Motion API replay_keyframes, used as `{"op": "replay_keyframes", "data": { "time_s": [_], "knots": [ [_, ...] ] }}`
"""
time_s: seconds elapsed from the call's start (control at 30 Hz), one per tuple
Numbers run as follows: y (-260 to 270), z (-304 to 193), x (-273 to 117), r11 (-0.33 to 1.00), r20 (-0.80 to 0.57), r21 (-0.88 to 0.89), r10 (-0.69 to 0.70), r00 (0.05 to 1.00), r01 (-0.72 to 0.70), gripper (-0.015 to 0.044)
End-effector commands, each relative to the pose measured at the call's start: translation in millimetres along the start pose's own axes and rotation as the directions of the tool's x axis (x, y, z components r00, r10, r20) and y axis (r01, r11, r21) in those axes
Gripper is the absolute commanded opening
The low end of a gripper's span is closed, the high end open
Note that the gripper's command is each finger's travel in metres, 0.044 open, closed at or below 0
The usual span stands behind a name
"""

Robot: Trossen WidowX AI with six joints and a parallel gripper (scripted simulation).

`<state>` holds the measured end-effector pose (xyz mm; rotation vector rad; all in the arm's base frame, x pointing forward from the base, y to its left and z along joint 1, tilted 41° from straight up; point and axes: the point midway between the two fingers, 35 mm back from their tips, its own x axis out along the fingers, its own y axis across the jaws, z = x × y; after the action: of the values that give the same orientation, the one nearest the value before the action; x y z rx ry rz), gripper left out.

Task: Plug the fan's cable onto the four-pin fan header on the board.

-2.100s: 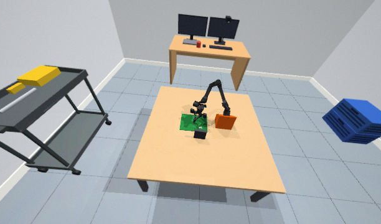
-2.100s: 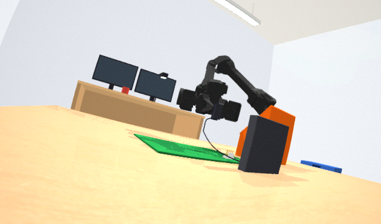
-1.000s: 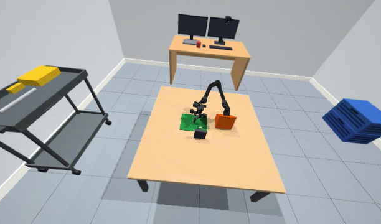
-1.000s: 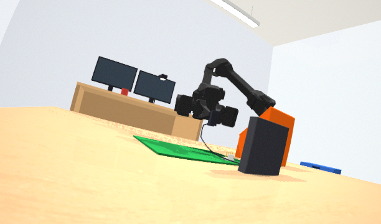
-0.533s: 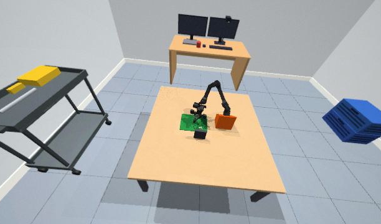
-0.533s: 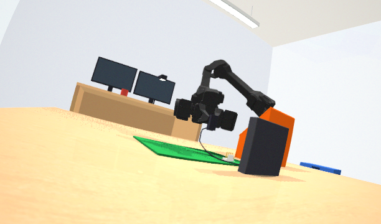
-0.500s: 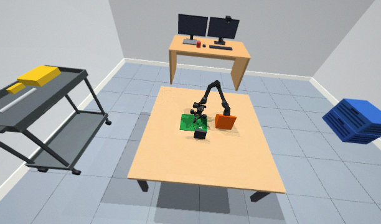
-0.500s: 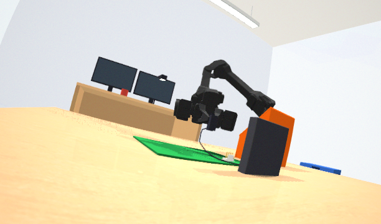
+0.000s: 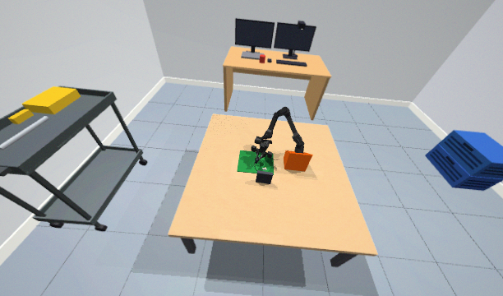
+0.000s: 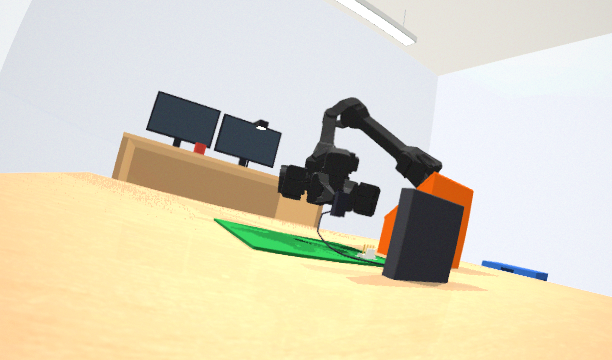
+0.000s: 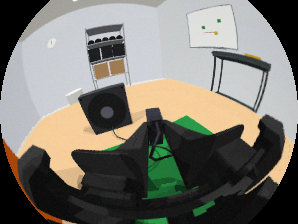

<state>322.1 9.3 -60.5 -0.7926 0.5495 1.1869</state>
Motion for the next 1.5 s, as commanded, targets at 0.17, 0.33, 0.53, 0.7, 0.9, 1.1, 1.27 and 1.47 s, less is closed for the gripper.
{"op": "replay_keyframes", "data": {
  "time_s": [0.17, 0.33, 0.53, 0.7, 0.9, 1.1, 1.27, 1.47],
  "knots": [
    [1, -8, 2, 1.000, 0.006, 0.001, 0.002, 1.000, -0.002, 0.0000],
    [1, -12, 3, 1.000, 0.006, 0.001, 0.002, 1.000, -0.002, 0.0000],
    [1, -16, 4, 1.000, 0.006, 0.001, 0.002, 1.000, -0.002, 0.0000],
    [1, -20, 5, 1.000, 0.006, 0.001, 0.002, 1.000, -0.002, 0.0000],
    [1, -24, 6, 1.000, 0.006, 0.001, 0.003, 1.000, -0.003, 0.0000],
    [1, -29, 7, 1.000, 0.006, 0.001, 0.003, 1.000, -0.003, 0.0000],
    [1, -32, 7, 1.000, 0.005, 0.001, 0.003, 1.000, -0.003, 0.0000],
    [1, -37, 8, 1.000, 0.005, 0.001, 0.003, 1.000, -0.003, 0.0000]
  ]
}}
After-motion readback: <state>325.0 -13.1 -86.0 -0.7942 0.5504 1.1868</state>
